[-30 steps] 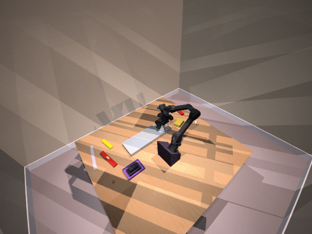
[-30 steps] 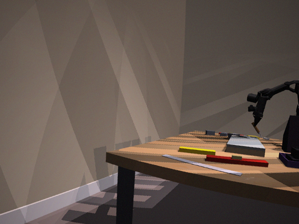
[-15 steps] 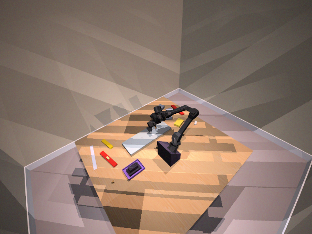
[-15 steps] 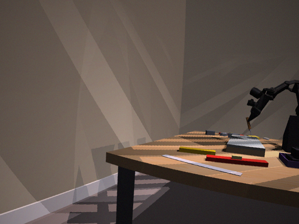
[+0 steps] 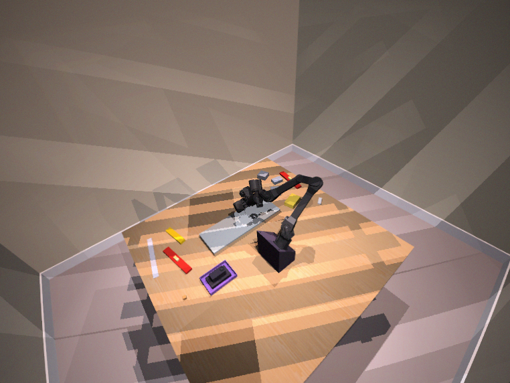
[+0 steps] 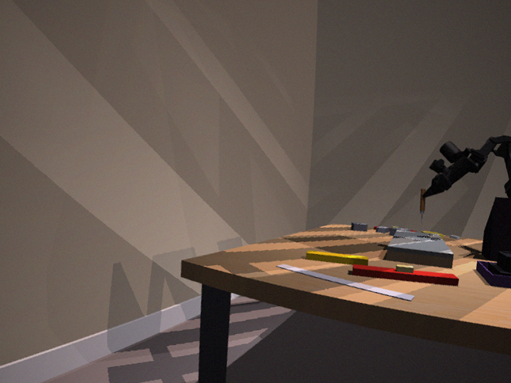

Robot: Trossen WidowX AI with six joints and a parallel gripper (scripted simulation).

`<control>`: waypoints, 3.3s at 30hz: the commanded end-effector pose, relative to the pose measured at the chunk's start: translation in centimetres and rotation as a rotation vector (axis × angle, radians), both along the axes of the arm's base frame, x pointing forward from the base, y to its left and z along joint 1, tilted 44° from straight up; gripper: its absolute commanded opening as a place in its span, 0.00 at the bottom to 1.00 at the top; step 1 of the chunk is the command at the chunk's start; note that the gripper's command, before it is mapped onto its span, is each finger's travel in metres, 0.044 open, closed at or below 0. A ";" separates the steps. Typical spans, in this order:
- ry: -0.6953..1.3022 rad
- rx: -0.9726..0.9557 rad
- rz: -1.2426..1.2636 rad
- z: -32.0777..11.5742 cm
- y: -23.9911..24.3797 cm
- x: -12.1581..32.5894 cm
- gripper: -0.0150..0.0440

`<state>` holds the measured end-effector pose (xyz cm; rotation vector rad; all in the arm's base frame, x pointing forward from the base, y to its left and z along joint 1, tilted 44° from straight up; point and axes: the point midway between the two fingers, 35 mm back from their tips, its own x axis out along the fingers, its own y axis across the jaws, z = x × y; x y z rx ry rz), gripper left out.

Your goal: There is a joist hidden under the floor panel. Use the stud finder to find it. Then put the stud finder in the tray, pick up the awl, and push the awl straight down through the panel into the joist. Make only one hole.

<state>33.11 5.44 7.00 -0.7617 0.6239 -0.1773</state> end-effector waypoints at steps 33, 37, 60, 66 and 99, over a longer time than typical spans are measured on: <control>-0.014 -0.001 0.019 -1.7 -0.9 0.1 0.25; -0.014 -0.001 0.019 -1.9 -1.1 0.1 0.25; -0.015 -0.003 0.019 -3.0 -2.2 0.2 0.25; -0.015 -0.003 0.019 -3.6 -2.8 0.3 0.25; -0.016 -0.005 0.020 -5.4 -4.7 0.3 0.25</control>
